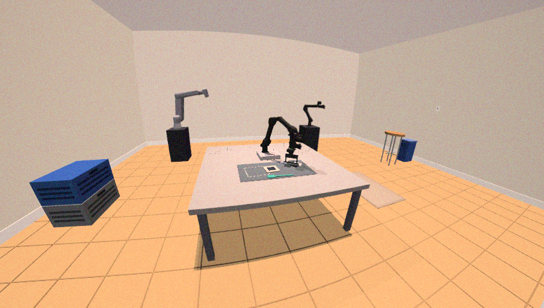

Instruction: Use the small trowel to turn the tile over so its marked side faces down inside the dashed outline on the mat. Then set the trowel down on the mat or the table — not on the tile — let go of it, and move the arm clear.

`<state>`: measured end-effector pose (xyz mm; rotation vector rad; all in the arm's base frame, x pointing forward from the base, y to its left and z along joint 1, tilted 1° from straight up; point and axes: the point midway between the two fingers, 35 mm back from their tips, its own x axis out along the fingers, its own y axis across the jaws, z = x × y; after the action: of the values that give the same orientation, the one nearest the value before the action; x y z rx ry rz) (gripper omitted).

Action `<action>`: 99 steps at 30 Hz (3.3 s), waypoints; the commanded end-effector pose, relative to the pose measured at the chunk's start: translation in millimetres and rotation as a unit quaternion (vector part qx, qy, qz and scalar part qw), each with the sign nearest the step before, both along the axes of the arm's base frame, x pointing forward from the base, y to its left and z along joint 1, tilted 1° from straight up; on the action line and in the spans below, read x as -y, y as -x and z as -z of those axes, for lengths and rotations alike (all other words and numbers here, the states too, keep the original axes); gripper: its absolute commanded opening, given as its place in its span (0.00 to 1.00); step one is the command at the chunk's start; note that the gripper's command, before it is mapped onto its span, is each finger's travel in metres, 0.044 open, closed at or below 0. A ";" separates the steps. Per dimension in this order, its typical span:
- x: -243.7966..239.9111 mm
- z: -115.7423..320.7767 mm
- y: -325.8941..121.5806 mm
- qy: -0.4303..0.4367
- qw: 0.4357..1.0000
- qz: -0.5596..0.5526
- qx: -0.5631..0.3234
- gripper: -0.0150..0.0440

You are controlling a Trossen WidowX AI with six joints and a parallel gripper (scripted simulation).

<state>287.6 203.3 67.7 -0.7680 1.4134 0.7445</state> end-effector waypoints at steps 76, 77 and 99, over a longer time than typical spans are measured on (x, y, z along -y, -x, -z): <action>-1.5 -21.5 -0.8 -0.007 0.967 0.256 0.001 0.71; -1.5 -19.9 -0.8 -0.007 0.967 0.256 0.001 0.71; -0.9 0.1 -0.5 -0.007 0.967 0.256 0.001 0.47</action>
<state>288.1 203.9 68.0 -0.3610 1.5176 0.3454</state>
